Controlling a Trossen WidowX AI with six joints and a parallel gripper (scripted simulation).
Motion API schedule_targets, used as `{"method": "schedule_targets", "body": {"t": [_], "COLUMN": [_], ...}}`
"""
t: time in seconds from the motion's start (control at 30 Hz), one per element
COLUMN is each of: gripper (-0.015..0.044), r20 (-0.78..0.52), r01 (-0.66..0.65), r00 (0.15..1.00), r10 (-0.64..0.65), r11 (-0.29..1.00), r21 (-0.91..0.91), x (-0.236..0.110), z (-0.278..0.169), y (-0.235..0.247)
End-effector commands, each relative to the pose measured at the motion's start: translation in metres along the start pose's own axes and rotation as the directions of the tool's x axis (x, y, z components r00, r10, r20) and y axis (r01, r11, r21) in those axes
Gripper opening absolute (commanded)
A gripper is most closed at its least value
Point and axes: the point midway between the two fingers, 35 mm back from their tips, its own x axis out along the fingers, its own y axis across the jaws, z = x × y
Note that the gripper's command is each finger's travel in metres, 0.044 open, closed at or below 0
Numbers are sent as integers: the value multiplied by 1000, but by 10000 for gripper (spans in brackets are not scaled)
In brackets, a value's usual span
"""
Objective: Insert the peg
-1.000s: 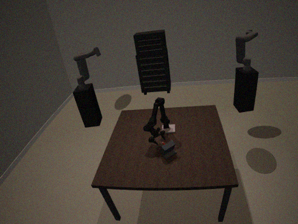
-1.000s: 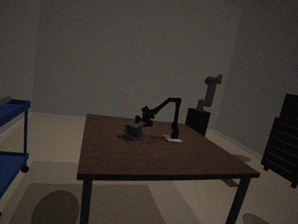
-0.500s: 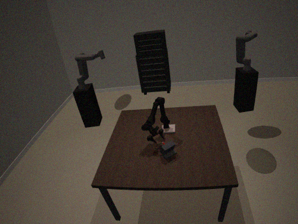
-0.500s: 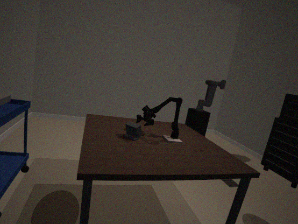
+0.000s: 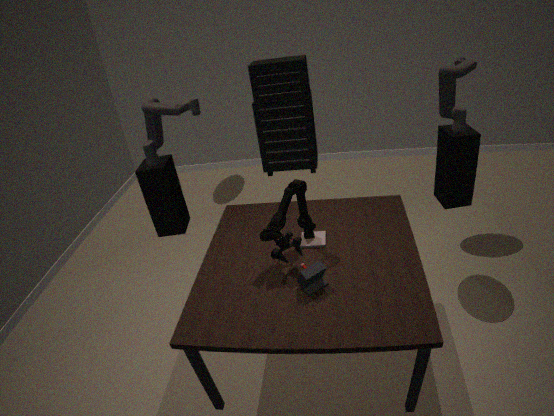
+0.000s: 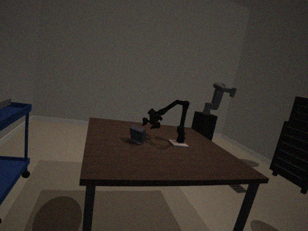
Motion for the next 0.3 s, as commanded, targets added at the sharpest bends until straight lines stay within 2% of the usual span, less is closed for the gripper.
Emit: {"method": "schedule_targets", "body": {"t": [0.0,0.27], "gripper": [440,440], "r20": [7,8], "r01": [-1,-1], "r00": [1000,1000], "r10": [1,1], "r11": [1000,1000], "r21": [-2,-2], "x": [-5,-12], "z": [1,1], "y": [0,0]}}
